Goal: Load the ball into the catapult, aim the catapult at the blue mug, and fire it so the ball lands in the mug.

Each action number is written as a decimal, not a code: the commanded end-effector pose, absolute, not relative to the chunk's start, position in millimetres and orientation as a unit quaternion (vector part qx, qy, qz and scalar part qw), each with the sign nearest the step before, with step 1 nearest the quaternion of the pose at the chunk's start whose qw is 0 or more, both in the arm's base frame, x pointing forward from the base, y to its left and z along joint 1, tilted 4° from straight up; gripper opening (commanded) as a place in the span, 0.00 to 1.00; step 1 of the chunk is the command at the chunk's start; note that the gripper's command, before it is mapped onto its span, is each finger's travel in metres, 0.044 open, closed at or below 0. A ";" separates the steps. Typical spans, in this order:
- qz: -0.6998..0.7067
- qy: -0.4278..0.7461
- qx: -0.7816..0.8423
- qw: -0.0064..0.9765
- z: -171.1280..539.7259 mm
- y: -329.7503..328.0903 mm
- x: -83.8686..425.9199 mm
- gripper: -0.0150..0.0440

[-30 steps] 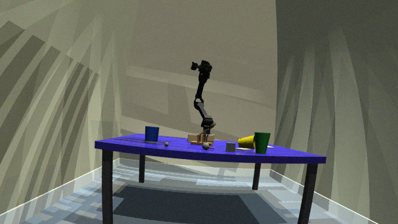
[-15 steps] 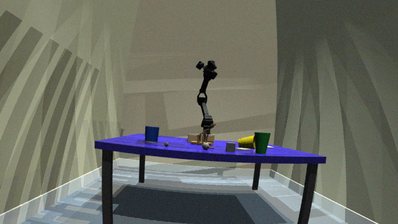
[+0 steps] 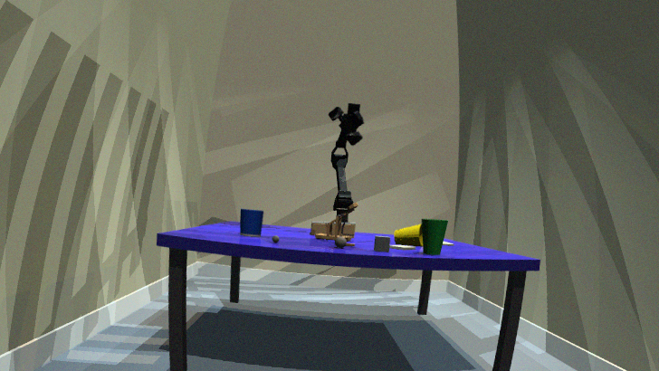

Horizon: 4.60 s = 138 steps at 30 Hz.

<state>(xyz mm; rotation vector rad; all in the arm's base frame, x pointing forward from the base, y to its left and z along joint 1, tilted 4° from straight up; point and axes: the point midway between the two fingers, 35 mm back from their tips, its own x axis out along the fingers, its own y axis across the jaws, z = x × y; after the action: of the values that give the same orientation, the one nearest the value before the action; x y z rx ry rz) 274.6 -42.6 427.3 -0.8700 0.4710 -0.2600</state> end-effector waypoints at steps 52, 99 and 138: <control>0.398 0.590 -0.420 0.563 106.6 -40.1 325.0 0.87; 0.398 0.589 -0.420 0.564 79.1 -25.6 332.8 0.25; 0.399 0.589 -0.419 0.564 25.4 -5.1 340.2 0.25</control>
<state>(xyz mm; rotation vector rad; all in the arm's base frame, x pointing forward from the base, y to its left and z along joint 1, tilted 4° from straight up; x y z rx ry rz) 340.3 -8.5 33.8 -0.9946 1.3848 0.9333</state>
